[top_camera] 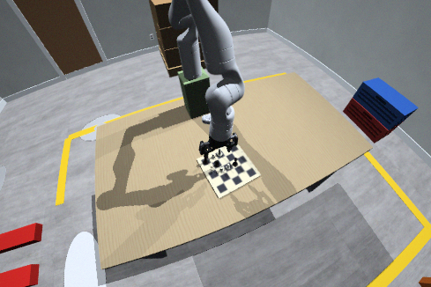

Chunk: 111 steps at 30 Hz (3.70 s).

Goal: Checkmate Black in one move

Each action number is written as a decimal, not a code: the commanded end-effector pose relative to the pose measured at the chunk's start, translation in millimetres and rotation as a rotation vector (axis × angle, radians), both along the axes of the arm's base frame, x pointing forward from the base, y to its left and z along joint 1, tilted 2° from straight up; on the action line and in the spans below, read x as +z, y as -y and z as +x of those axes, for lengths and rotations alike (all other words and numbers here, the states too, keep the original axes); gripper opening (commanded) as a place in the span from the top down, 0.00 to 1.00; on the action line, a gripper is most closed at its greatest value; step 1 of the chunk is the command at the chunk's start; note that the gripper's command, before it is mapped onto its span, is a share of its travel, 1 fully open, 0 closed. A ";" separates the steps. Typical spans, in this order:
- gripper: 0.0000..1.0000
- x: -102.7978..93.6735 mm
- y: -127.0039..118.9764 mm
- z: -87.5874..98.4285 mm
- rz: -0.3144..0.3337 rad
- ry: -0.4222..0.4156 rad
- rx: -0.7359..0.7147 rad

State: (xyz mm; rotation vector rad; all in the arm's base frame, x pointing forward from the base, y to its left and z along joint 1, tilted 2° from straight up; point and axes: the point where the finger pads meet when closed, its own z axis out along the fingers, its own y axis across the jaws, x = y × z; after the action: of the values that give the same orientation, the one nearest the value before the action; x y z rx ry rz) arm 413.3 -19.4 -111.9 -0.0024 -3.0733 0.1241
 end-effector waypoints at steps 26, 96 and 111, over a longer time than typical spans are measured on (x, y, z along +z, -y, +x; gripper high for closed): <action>0.00 -9.6 -8.8 21.1 0.074 0.003 0.923; 0.63 -16.3 -10.2 23.5 0.078 0.007 0.998; 0.63 -37.7 -9.3 23.6 0.078 0.007 0.998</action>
State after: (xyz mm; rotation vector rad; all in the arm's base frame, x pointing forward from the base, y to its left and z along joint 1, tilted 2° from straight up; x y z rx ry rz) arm 438.8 -11.4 -144.7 1.4946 -2.7533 0.0477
